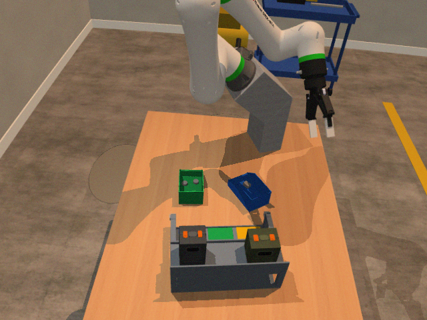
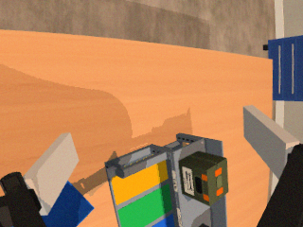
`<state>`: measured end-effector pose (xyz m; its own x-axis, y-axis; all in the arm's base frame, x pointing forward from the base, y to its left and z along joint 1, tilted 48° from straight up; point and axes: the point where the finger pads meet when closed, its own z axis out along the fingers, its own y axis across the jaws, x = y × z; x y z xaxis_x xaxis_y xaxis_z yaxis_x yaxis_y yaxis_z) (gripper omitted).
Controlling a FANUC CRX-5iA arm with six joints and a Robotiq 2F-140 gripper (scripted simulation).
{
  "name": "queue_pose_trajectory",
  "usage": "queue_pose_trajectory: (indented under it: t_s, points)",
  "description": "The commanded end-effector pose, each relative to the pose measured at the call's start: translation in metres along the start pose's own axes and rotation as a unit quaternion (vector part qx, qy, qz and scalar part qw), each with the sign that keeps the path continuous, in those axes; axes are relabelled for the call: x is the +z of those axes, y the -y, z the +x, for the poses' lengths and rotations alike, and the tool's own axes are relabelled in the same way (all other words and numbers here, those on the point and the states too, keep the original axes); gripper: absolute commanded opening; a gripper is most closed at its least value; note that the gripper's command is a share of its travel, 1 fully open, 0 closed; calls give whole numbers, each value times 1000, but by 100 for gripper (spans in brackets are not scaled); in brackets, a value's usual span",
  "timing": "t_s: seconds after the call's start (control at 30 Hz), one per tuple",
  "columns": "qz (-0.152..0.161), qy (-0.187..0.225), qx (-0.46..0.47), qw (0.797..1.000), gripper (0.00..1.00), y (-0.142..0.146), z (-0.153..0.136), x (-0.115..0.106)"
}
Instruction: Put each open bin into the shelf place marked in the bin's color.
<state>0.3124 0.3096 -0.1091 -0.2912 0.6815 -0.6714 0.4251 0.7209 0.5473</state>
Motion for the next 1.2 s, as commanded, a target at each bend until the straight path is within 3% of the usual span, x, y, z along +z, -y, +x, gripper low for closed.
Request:
queue_pose_trajectory:
  t_s: [0.0,0.13,0.2,0.67,0.73,1.17]
  points:
    - [6,4,-5,1000,100,-2,-1,3]
    - [6,4,-5,1000,100,-2,-1,3]
    - [36,24,-34,998,100,-16,-23,22]
    - [36,24,-34,998,100,-16,-23,22]
    - [73,41,-67,994,100,-28,-50,43]
    - [73,41,-67,994,100,-28,-50,43]
